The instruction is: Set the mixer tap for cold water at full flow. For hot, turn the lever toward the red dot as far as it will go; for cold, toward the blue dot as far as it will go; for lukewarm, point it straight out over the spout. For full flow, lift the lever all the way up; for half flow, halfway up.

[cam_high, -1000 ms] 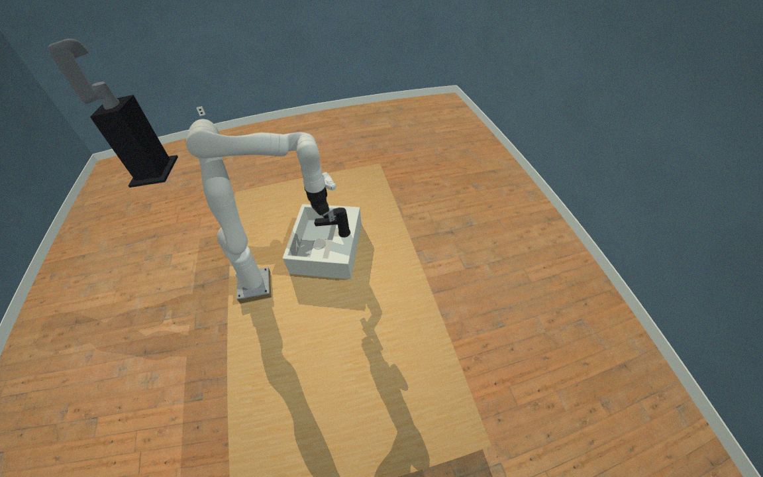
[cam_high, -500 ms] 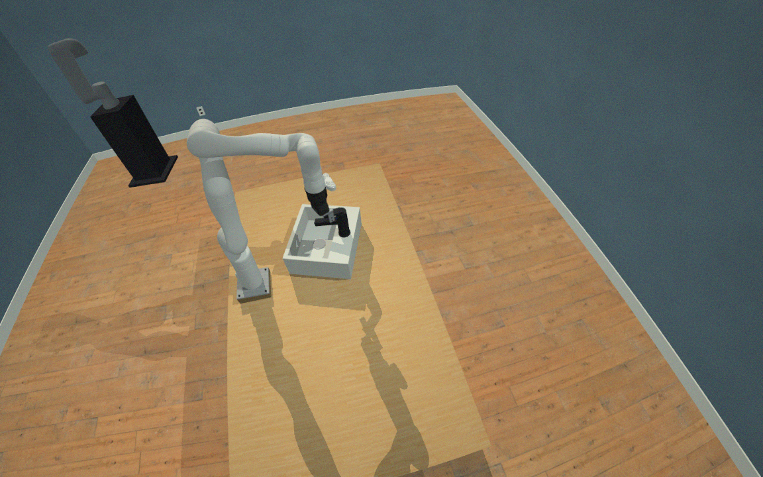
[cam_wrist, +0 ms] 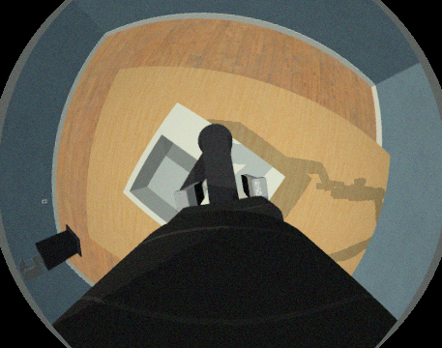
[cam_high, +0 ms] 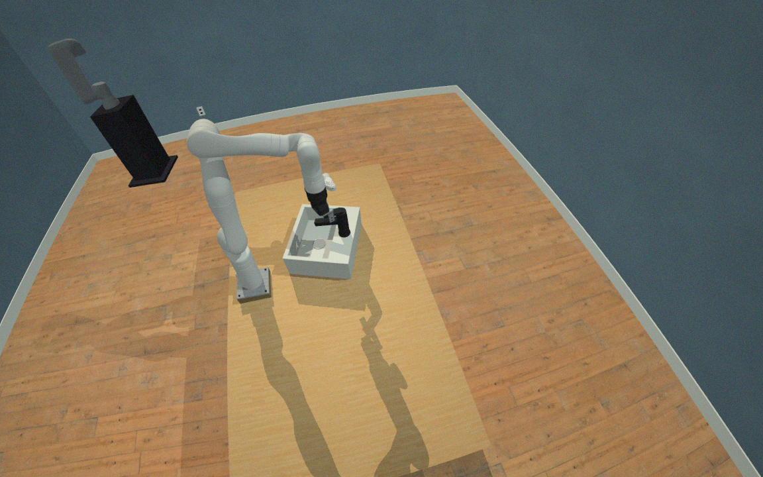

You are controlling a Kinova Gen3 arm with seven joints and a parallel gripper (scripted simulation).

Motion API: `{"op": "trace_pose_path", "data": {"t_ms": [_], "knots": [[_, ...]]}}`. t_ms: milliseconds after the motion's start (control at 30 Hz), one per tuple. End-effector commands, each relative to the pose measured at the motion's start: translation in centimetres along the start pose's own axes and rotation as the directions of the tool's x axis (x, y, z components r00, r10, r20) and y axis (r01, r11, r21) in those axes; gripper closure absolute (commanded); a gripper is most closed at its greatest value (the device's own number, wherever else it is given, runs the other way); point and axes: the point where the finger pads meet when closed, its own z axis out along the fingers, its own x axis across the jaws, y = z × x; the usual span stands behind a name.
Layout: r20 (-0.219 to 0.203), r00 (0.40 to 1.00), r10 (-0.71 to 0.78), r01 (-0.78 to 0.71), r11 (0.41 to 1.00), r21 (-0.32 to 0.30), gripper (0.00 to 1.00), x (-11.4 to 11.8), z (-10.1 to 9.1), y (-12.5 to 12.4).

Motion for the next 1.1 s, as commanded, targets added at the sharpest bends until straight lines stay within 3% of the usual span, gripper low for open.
{"op": "trace_pose_path", "data": {"t_ms": [0,600,633,1067], "knots": [[0.0,1.0,0.0,0.0,1.0,0.002,0.0,0.01,-0.05,-0.03],[0.0,1.0,0.0,0.0,1.0,0.002,0.0,0.01,-0.05,-0.03],[0.0,1.0,0.0,0.0,1.0,0.002,1.0,0.01,-0.05,-0.03],[0.0,1.0,0.0,0.0,1.0,0.002,1.0,0.01,-0.05,-0.03]]}}
